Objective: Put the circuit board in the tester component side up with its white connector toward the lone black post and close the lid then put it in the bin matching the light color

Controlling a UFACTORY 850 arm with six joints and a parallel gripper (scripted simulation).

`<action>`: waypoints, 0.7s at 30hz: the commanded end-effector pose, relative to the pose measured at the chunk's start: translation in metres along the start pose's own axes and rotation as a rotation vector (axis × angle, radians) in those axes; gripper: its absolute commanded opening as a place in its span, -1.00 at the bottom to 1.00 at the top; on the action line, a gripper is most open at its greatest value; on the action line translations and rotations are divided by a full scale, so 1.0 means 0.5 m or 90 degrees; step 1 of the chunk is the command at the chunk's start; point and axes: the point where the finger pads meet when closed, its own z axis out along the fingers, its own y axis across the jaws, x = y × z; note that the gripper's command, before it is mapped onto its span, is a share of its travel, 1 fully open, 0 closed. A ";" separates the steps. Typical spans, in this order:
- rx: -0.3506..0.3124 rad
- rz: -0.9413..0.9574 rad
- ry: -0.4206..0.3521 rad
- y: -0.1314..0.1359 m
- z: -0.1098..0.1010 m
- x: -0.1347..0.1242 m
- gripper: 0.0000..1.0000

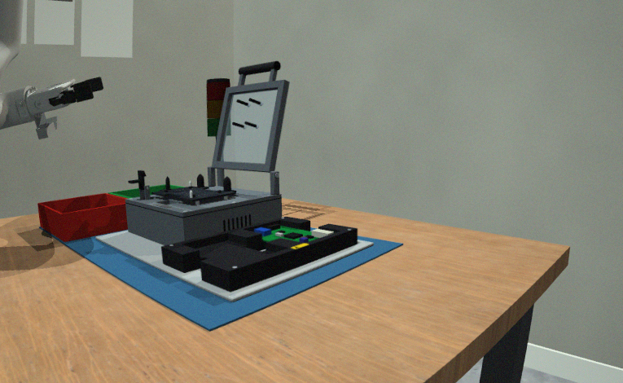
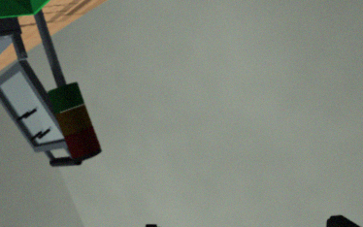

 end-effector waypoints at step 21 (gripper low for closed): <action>-0.013 -0.011 0.009 0.032 0.027 -0.128 1.00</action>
